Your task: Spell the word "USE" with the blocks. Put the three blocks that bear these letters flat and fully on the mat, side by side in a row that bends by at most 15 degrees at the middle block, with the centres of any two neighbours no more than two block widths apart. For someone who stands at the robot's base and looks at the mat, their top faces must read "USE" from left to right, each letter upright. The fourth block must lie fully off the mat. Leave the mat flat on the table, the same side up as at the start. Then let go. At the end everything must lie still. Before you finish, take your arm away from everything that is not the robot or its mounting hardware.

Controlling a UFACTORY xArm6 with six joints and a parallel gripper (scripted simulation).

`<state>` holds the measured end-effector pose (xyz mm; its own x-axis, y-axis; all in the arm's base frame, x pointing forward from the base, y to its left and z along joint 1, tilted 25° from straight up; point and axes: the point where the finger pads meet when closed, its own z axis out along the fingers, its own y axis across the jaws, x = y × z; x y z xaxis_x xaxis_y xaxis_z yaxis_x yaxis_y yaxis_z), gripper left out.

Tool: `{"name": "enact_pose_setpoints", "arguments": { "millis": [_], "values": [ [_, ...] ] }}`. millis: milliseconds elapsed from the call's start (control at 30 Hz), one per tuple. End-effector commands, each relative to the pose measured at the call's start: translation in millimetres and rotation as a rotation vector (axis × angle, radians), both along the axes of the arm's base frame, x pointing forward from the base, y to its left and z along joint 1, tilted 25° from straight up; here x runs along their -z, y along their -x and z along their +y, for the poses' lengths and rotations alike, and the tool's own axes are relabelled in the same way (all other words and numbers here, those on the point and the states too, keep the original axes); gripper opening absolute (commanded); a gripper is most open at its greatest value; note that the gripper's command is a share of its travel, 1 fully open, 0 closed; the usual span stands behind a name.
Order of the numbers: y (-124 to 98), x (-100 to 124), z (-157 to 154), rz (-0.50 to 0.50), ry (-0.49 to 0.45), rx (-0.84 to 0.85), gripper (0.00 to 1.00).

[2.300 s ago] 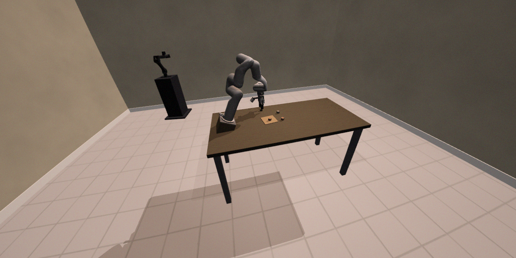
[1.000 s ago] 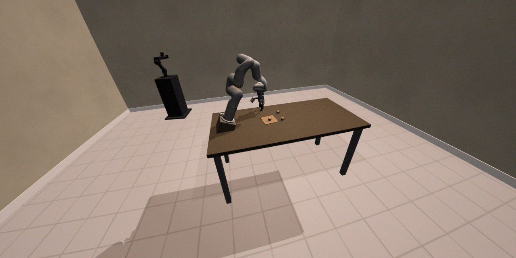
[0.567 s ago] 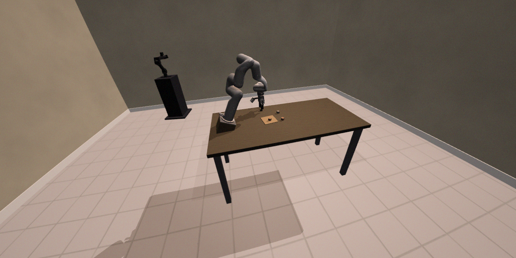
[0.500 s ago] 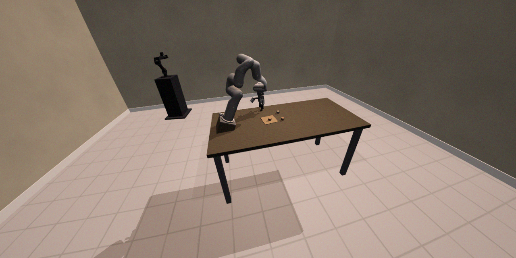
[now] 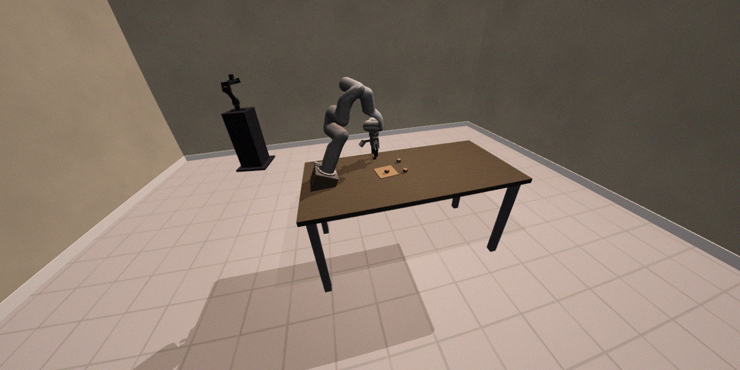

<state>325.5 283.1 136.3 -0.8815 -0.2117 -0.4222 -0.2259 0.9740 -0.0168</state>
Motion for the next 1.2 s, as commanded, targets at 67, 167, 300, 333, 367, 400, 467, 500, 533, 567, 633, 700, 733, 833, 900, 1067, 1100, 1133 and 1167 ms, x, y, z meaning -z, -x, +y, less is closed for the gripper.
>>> {"name": "enact_pose_setpoints", "arguments": {
  "millis": [67, 167, 300, 333, 367, 400, 467, 500, 533, 567, 633, 700, 733, 833, 900, 1067, 1100, 1133, 1167],
  "values": [
    [-0.5, -1.3, 0.8, -0.002, -0.002, -0.001, 0.63],
    [-0.5, -1.3, 0.8, -0.002, -0.002, -0.001, 0.63],
    [-0.5, -1.3, 0.8, -0.002, -0.002, -0.001, 0.63],
    [-0.5, -1.3, 0.8, -0.002, -0.002, -0.001, 0.63],
    [-0.5, -1.3, 0.8, -0.002, -0.002, -0.001, 0.63],
    [-0.5, -1.3, 0.8, -0.002, -0.002, -0.001, 0.63],
    [-0.5, -1.3, 0.8, -0.002, -0.002, -0.001, 0.63],
    [-0.5, -1.3, 0.8, -0.002, -0.002, -0.001, 0.63],
    [-0.5, -1.3, 0.8, -0.002, -0.002, -0.001, 0.63],
    [-0.5, -1.3, 0.8, -0.002, -0.002, -0.001, 0.63],
    [-0.5, -1.3, 0.8, -0.002, -0.002, -0.001, 0.63],
    [-0.5, -1.3, 0.8, -0.002, -0.002, -0.001, 0.63],
    [-0.5, -1.3, 0.8, -0.002, -0.002, -0.001, 0.63],
    [-0.5, -1.3, 0.8, -0.002, -0.002, -0.001, 0.63],
    [-0.6, -1.2, 0.8, -0.002, -0.002, -0.001, 0.63],
    [-1.0, -0.3, 0.9, -0.002, -0.002, -0.001, 0.63],
    [-1.3, 0.3, 1.0, -0.002, -0.002, 0.0, 0.63],
    [-1.7, 1.1, 1.0, -0.002, -0.002, 0.0, 0.63],
    [-2.1, 2.1, 1.1, -0.002, -0.002, -0.001, 0.63]
  ]
}}
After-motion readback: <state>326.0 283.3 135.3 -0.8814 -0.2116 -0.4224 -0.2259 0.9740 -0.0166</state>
